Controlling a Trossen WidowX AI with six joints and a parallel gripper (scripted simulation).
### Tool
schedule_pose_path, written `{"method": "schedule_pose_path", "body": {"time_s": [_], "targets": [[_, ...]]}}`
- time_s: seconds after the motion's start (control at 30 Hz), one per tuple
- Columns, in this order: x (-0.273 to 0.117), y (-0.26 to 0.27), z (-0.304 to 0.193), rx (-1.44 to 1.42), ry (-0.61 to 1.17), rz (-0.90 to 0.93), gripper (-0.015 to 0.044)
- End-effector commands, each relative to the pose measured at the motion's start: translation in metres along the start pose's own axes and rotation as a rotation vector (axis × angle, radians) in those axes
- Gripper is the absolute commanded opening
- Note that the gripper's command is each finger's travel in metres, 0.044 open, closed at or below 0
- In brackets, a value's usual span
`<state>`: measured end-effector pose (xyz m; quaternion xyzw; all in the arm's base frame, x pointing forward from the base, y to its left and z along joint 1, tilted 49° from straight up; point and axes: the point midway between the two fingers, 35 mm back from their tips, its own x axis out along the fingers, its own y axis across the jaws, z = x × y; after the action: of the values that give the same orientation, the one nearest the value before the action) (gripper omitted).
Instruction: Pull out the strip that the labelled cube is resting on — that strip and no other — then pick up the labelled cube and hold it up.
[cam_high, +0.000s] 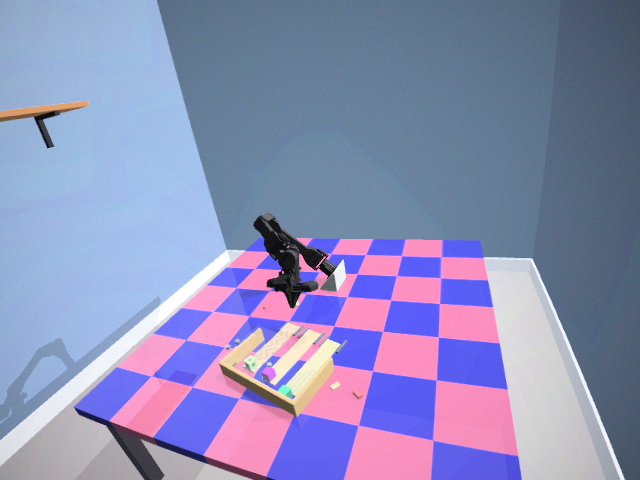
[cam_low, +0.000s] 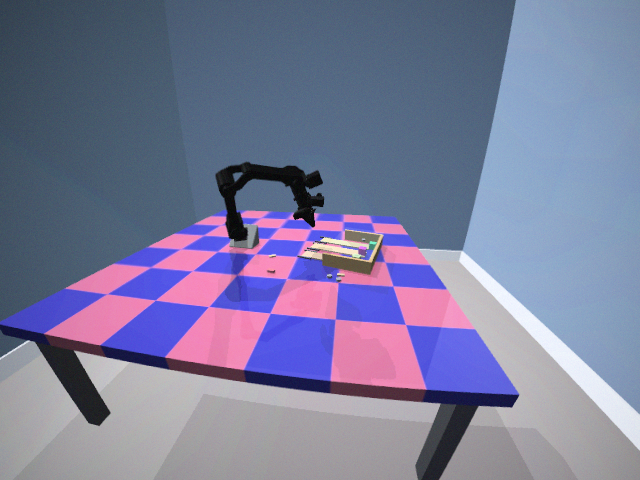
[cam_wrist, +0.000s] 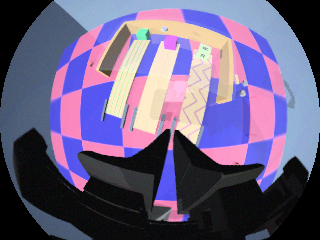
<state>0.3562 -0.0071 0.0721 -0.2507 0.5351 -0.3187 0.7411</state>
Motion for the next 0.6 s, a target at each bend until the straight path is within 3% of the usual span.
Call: {"method": "schedule_pose_path", "body": {"time_s": [0.0,0.57], "targets": [[0.0368,-0.0377,-0.0097,0.14,0.372,-0.074,0.0],[0.041,-0.0457,-0.0128,0.14,0.372,-0.074,0.0]]}}
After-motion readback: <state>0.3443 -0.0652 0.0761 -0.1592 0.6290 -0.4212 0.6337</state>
